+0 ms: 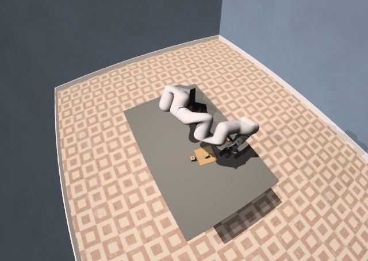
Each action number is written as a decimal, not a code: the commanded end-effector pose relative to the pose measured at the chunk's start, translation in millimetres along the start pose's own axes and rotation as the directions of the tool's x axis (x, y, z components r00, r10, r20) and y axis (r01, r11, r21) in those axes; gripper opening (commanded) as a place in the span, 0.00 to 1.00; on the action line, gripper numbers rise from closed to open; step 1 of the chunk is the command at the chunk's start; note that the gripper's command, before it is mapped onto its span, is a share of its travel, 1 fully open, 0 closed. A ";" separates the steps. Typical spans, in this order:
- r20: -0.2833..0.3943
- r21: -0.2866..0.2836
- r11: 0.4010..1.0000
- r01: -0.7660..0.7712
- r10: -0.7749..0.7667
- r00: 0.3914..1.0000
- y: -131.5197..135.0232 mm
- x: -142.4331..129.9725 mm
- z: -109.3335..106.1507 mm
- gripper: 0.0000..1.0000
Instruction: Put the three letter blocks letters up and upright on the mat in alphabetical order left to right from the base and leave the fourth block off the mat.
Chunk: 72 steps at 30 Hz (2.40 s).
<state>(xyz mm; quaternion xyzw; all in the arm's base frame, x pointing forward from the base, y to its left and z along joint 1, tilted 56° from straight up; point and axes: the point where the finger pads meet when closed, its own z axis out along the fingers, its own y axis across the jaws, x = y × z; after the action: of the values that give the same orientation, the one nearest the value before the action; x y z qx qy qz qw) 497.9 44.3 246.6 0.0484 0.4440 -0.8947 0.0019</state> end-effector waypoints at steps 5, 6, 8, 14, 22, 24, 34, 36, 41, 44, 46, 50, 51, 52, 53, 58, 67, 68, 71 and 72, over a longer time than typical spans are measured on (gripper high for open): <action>0.001 -0.003 1.000 -0.003 0.003 1.000 -1.5 0.1 -1.0 1.00; 0.001 -0.003 1.000 -0.003 0.003 1.000 -1.5 0.1 -1.0 1.00; 0.001 -0.003 1.000 -0.003 0.003 1.000 -1.5 0.1 -1.0 1.00; 0.001 -0.003 1.000 -0.003 0.003 1.000 -1.5 0.1 -1.0 1.00; 0.057 -0.075 0.988 0.133 -0.129 0.990 16.8 3.6 -28.3 1.00; 0.082 -0.100 0.977 0.186 -0.178 0.981 23.7 5.6 -38.9 1.00; 0.210 -0.181 0.891 0.417 -0.379 0.901 52.7 18.3 -86.7 1.00; 0.271 -0.200 0.837 0.509 -0.452 0.850 64.1 25.6 -107.2 1.00; 0.358 -0.213 0.747 0.630 -0.540 0.761 78.9 37.8 -135.6 1.00; 0.412 -0.211 0.684 0.698 -0.585 0.698 87.4 46.3 -153.2 1.00; 0.449 -0.206 0.639 0.741 -0.612 0.652 92.8 52.6 -165.1 1.00; 0.502 -0.193 0.567 0.801 -0.644 0.577 100.4 62.6 -182.8 1.00; 0.502 -0.193 0.567 0.801 -0.644 0.577 100.4 62.6 -182.8 1.00; 0.530 -0.183 0.528 0.830 -0.657 0.535 104.2 68.3 -192.3 1.00; 0.545 -0.177 0.507 0.844 -0.664 0.513 106.1 71.4 -197.2 1.00; 0.558 -0.171 0.486 0.857 -0.669 0.491 107.8 74.4 -201.9 1.00; 0.558 -0.171 0.486 0.857 -0.669 0.491 107.8 74.4 -201.9 1.00; 0.558 -0.171 0.486 0.857 -0.669 0.491 107.8 74.4 -201.9 1.00; 0.558 -0.171 0.486 0.857 -0.669 0.491 107.8 74.4 -201.9 1.00; 0.558 -0.171 0.486 0.857 -0.669 0.491 107.8 74.4 -201.9 1.00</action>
<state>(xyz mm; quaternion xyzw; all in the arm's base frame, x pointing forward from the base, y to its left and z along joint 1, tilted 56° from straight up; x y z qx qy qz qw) 446.4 140.3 32.6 -0.3531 0.5884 -0.6613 -0.3029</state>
